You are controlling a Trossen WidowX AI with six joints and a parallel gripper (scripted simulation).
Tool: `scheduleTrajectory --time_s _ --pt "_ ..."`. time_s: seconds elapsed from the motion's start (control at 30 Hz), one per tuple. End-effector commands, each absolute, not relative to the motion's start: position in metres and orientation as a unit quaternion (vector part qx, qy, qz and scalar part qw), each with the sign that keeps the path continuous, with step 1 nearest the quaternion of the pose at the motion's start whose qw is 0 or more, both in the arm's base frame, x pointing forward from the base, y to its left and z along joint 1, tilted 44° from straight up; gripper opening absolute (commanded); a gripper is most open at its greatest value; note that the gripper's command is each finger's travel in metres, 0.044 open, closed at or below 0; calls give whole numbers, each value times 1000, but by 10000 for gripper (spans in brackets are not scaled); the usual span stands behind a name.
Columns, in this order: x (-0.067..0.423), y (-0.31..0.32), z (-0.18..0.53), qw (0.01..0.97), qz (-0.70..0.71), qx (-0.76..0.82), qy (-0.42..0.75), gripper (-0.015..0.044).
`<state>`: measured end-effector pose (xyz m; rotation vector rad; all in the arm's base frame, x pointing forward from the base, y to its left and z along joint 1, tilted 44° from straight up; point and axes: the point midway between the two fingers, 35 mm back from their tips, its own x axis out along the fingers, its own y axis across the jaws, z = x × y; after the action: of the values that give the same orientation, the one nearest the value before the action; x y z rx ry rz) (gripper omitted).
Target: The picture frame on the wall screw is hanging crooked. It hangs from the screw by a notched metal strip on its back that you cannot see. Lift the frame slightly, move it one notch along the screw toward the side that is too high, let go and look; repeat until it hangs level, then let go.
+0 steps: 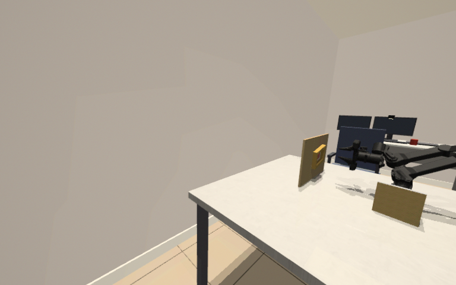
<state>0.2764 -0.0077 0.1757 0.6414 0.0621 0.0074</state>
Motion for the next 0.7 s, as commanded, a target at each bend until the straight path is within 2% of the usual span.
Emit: scheduleTrajectory --time_s 0.0,0.3,0.67 --pt "294 -8 179 949 3 313 30 260" --pt "346 -6 169 949 4 313 29 260" --pt "347 -5 169 949 4 313 29 260"
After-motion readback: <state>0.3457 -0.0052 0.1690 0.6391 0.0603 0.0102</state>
